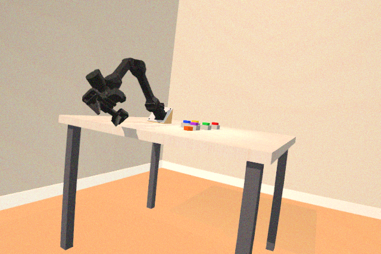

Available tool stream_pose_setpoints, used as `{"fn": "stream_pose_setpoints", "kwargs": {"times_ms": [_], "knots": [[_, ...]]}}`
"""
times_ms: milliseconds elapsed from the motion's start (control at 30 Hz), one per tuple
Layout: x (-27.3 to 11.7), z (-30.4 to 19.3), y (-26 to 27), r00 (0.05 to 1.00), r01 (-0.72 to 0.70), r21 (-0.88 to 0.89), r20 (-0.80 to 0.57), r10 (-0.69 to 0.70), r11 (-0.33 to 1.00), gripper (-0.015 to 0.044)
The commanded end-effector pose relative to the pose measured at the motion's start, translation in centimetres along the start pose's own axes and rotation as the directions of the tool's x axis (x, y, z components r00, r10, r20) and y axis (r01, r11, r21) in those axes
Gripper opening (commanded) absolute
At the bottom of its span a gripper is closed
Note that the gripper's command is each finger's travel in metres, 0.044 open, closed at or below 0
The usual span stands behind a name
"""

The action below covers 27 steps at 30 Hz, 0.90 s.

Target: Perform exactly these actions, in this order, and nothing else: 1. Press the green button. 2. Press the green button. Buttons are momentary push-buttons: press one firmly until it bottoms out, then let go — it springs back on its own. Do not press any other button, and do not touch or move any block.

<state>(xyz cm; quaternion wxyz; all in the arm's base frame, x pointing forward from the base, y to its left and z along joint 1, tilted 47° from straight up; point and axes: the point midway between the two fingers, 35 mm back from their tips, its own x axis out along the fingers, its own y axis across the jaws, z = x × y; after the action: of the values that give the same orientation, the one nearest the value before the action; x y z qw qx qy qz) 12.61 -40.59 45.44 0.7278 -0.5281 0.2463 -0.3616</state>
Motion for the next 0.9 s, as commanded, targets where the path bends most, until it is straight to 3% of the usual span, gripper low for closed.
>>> {"fn": "stream_pose_setpoints", "kwargs": {"times_ms": [0,433,867], "knots": [[2.6,3.1,4.0,0.993,-0.111,0.151,0.048,0.105,0.982,0.04],[6.0,14.8,17.9,0.872,-0.465,0.54,0.144,0.468,0.701,0.04],[1.5,25.5,31.4,0.629,-0.579,0.722,0.099,0.771,0.379,0.04]]}}
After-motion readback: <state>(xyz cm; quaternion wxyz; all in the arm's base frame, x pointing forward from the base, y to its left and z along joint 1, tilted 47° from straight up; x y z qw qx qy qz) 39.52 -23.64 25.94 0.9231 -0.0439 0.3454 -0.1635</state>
